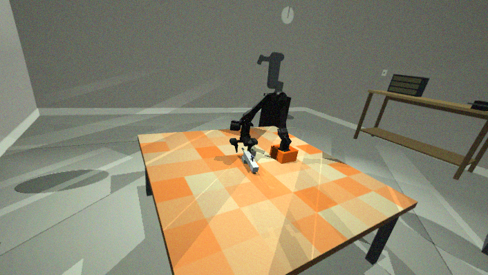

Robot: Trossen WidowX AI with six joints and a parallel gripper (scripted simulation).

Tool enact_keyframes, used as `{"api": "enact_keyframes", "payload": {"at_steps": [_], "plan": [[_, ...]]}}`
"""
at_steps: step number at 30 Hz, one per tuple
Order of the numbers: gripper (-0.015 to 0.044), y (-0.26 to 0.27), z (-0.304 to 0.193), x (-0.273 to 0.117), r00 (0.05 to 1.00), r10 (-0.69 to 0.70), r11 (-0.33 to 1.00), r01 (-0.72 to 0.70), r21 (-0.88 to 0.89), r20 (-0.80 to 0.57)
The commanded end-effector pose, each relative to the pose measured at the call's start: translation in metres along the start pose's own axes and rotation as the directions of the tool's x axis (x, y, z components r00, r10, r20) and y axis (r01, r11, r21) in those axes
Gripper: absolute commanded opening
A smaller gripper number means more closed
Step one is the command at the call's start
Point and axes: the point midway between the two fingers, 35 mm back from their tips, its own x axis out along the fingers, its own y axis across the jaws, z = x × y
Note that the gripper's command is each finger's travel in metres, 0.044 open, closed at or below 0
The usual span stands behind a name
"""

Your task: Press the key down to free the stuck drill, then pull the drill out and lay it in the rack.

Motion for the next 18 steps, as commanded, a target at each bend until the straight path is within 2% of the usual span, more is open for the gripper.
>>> {"api": "enact_keyframes", "payload": {"at_steps": [1, 18], "plan": [[0.0440, 0.0002, 0.0026, 0.0011, 1.000, -0.002, 1.000, 0.002, 0.004, 0.003], [0.0440, 0.0004, 0.0103, 0.0040, 1.000, -0.002, 1.000, 0.002, 0.004, 0.004]]}}
